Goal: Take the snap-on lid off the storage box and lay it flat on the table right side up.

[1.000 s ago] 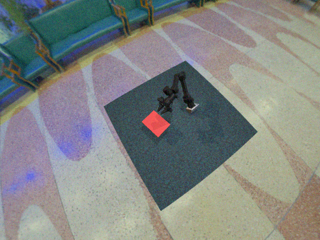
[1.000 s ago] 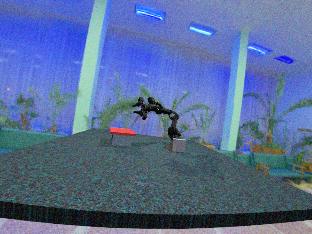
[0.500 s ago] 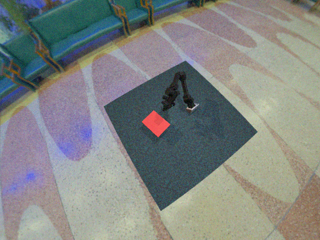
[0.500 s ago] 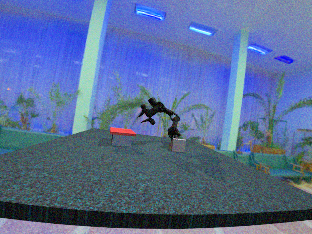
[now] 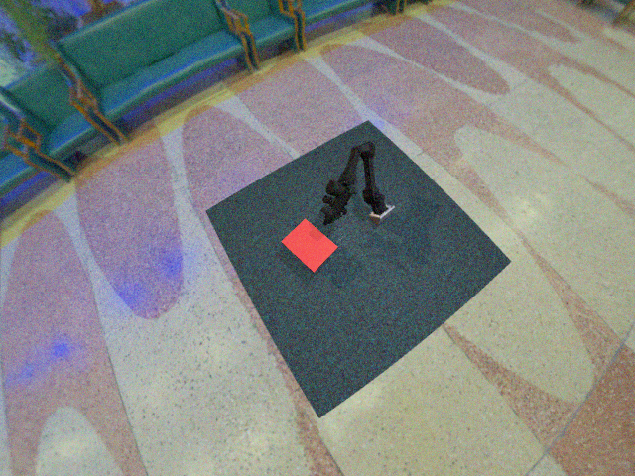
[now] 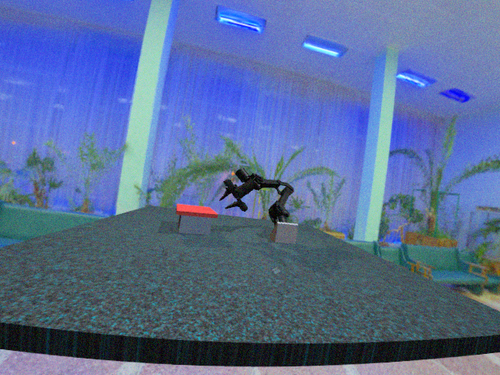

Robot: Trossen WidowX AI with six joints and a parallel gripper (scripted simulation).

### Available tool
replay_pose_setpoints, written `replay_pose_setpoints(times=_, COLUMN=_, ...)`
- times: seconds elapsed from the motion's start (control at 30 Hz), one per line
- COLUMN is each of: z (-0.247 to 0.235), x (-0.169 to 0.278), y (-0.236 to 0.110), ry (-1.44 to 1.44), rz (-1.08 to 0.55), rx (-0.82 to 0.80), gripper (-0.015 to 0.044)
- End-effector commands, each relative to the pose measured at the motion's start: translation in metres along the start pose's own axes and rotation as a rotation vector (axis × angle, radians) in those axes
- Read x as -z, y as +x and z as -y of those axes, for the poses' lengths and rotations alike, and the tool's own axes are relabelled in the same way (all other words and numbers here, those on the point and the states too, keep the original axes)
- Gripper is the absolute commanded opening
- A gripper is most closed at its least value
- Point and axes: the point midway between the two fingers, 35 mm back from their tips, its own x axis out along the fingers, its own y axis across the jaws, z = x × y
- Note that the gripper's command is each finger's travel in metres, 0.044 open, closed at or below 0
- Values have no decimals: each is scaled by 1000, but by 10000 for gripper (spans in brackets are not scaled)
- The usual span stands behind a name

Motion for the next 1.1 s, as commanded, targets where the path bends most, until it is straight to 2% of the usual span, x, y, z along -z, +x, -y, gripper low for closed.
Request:
replay_pose_setpoints(times=0.0, z=1, x=-2, y=2, ry=2, rz=3, rx=-16, gripper=235)
replay_pose_setpoints(times=1.07, z=-3, x=-1, y=51, ry=3, rz=2, rx=-15, gripper=235)
